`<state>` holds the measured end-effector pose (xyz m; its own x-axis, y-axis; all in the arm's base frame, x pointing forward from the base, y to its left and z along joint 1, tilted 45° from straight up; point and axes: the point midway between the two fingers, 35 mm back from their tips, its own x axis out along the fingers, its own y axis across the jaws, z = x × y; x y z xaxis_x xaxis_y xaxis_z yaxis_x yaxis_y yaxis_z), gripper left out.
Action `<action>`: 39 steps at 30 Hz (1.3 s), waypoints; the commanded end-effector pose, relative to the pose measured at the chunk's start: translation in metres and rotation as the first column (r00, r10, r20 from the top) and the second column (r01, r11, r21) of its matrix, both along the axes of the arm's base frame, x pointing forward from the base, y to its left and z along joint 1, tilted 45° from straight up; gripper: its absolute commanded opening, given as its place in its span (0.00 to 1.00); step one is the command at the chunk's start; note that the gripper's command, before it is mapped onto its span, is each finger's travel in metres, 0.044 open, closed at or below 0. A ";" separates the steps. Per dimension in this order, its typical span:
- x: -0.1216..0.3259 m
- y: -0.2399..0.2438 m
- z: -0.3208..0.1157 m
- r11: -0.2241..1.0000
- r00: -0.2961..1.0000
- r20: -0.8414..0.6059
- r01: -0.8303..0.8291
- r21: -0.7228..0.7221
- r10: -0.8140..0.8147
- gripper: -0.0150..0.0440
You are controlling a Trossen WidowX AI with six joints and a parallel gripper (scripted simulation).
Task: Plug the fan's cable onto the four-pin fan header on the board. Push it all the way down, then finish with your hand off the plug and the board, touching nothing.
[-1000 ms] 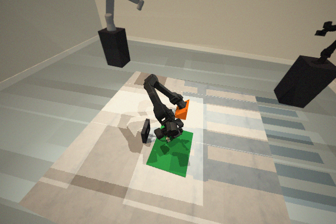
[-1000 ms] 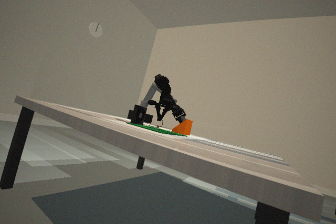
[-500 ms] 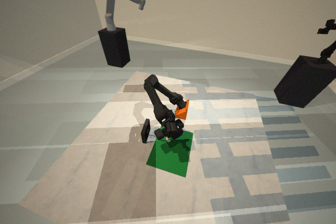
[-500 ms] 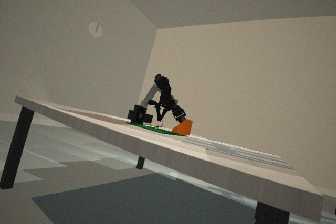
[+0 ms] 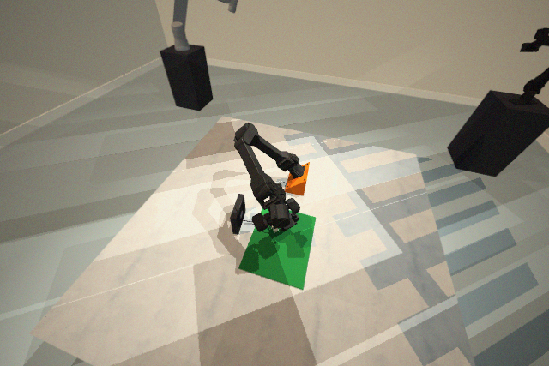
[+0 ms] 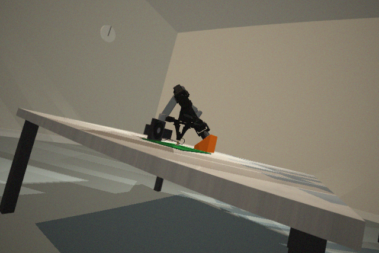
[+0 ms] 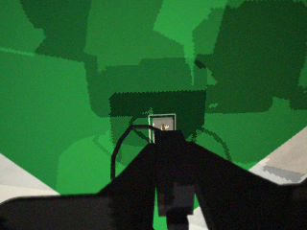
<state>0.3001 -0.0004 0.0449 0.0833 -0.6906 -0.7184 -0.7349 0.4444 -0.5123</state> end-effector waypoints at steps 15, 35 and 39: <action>-0.003 -0.002 -0.001 1.000 1.000 -0.014 -0.012 -0.007 0.012 0.25; -0.002 -0.004 -0.004 1.000 1.000 -0.011 -0.010 -0.007 0.010 0.25; -0.002 -0.005 -0.005 1.000 1.000 -0.012 -0.010 -0.007 0.010 0.25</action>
